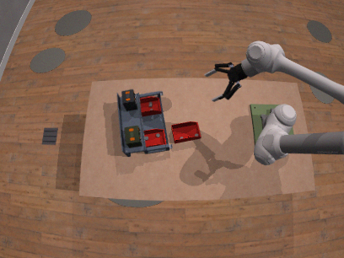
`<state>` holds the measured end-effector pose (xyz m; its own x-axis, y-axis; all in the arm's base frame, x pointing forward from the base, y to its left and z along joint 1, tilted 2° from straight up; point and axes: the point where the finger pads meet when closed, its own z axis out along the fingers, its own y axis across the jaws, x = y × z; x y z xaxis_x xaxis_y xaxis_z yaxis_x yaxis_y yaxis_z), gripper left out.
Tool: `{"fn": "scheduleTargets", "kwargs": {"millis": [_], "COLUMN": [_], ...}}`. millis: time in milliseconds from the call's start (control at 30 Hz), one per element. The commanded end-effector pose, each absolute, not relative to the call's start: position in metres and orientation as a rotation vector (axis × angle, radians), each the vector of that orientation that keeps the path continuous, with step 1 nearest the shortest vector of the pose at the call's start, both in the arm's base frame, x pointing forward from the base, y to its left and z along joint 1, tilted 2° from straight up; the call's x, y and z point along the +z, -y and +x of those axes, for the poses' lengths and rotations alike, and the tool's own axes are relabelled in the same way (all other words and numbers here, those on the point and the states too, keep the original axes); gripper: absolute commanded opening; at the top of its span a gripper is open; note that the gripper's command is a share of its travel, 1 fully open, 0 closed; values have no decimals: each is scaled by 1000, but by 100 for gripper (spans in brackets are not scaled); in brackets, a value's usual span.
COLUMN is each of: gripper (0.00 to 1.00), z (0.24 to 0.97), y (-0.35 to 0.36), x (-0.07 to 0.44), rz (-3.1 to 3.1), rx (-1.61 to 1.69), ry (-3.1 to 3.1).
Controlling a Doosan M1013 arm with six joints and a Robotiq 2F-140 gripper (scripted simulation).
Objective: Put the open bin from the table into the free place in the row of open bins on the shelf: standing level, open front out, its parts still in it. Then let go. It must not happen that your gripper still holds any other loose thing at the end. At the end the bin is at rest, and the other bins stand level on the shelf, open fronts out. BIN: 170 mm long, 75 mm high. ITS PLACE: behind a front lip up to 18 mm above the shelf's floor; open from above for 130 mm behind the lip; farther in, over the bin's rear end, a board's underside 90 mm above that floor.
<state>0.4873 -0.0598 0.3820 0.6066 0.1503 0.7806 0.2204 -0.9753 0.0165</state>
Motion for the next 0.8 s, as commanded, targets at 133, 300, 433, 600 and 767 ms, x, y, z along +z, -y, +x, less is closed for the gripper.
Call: {"fn": "scheduleTargets", "kwargs": {"millis": [133,300,433,600,767], "gripper": [100,100,100,100,100], "z": [487,488,489,493,501], "y": [60,59,58,52,42], "x": [382,381,380,374,362], "rz": [-2742,-2742,-2743,-2745,-2750], "rx": [-1321,-1316,-1303,-1253,-1161], "ry": [317,317,318,321,325]}}
